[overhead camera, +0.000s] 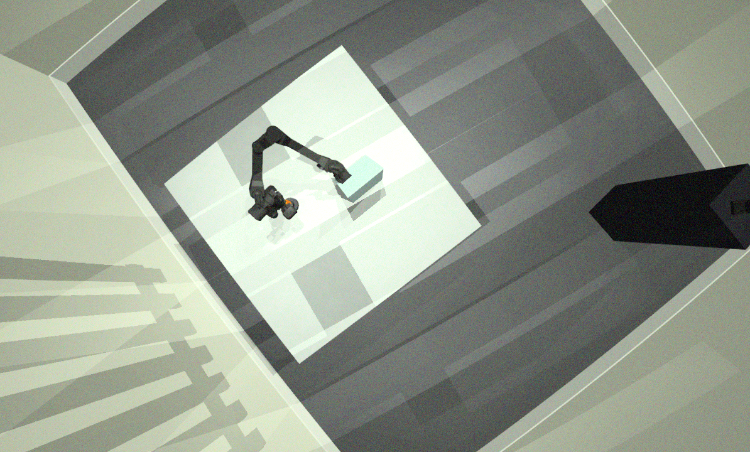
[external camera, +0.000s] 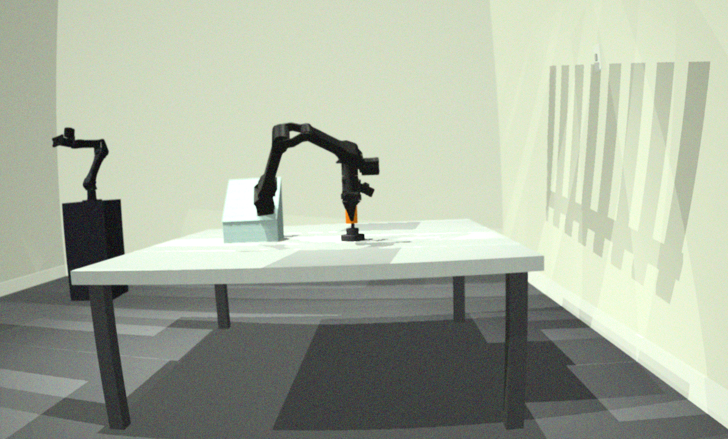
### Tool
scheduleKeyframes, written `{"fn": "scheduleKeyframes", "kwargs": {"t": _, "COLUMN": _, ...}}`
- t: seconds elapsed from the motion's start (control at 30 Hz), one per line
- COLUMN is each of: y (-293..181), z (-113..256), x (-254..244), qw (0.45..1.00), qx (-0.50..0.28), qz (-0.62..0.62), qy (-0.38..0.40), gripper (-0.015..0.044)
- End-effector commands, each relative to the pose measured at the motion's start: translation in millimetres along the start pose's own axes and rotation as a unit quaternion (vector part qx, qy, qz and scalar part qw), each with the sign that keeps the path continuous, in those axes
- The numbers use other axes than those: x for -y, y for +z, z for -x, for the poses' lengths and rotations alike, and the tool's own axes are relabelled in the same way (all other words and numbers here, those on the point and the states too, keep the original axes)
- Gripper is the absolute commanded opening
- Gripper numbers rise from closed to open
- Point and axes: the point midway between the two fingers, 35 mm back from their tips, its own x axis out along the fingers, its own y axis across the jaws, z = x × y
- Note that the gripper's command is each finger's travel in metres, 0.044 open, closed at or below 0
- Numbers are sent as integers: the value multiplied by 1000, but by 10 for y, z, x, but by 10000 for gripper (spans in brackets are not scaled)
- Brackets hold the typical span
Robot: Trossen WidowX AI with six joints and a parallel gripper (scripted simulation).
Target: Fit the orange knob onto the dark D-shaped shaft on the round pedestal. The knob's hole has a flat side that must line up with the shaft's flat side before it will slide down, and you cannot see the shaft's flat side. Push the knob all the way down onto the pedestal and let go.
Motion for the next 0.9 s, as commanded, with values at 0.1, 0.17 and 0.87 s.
{"fn": "scheduleKeyframes", "kwargs": {"t": 0.1, "y": 32, "z": 38, "x": 11, "qw": 1000, "qx": 3, "qz": -1, "qy": -2, "gripper": 0}}
{"fn": "scheduleKeyframes", "kwargs": {"t": 0.17, "y": 35, "z": 37, "x": 11, "qw": 1000, "qx": 3, "qz": -1, "qy": -2, "gripper": 0}}
{"fn": "scheduleKeyframes", "kwargs": {"t": 0.87, "y": -7, "z": 38, "x": -10, "qw": 1000, "qx": 3, "qz": 0, "qy": -2, "gripper": 0}}
